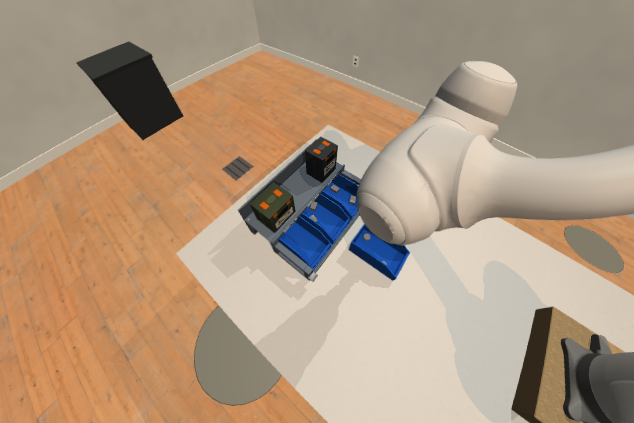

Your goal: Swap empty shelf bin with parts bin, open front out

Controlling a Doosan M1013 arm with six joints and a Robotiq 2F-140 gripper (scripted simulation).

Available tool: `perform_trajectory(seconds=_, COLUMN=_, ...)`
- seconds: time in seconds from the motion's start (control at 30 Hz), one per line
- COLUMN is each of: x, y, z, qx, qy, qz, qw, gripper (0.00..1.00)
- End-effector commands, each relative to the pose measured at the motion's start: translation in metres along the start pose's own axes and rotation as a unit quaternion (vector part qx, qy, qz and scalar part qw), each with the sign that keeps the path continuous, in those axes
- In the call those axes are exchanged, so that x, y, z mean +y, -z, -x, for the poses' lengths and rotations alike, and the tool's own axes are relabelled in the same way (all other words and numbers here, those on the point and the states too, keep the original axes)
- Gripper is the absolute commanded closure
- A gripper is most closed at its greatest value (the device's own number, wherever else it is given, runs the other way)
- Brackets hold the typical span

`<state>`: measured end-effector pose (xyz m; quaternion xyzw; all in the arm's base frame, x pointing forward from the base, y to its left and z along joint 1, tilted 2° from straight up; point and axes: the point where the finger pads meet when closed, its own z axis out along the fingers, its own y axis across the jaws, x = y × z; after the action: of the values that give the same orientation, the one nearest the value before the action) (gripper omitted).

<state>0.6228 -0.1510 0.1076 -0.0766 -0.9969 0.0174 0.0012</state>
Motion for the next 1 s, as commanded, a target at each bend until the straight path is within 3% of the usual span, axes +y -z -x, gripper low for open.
perform_trajectory(seconds=0.0, x=0.000, y=0.000, z=0.000, qx=0.000, qy=0.001, qz=0.000, qw=1.000, gripper=0.90)
perform_trajectory(seconds=0.13, x=0.009, y=-0.001, z=0.010, qx=0.000, qy=0.051, qz=0.000, qw=0.999, gripper=0.90)
perform_trajectory(seconds=0.23, x=0.032, y=-0.003, z=0.033, qx=0.000, qy=0.164, qz=0.000, qw=0.986, gripper=0.90)
perform_trajectory(seconds=0.3, x=0.032, y=-0.003, z=0.033, qx=0.000, qy=0.164, qz=0.000, qw=0.986, gripper=0.90)
perform_trajectory(seconds=0.47, x=0.081, y=-0.010, z=0.075, qx=-0.001, qy=0.304, qz=-0.003, qw=0.953, gripper=0.90)
perform_trajectory(seconds=0.8, x=0.148, y=-0.021, z=0.119, qx=-0.001, qy=0.517, qz=-0.006, qw=0.856, gripper=0.90)
perform_trajectory(seconds=0.87, x=0.148, y=-0.021, z=0.119, qx=-0.001, qy=0.517, qz=-0.006, qw=0.856, gripper=0.90)
perform_trajectory(seconds=0.9, x=0.158, y=-0.023, z=0.124, qx=-0.001, qy=0.574, qz=-0.006, qw=0.819, gripper=0.90)
perform_trajectory(seconds=0.97, x=0.172, y=-0.026, z=0.131, qx=-0.001, qy=0.605, qz=-0.007, qw=0.796, gripper=0.90)
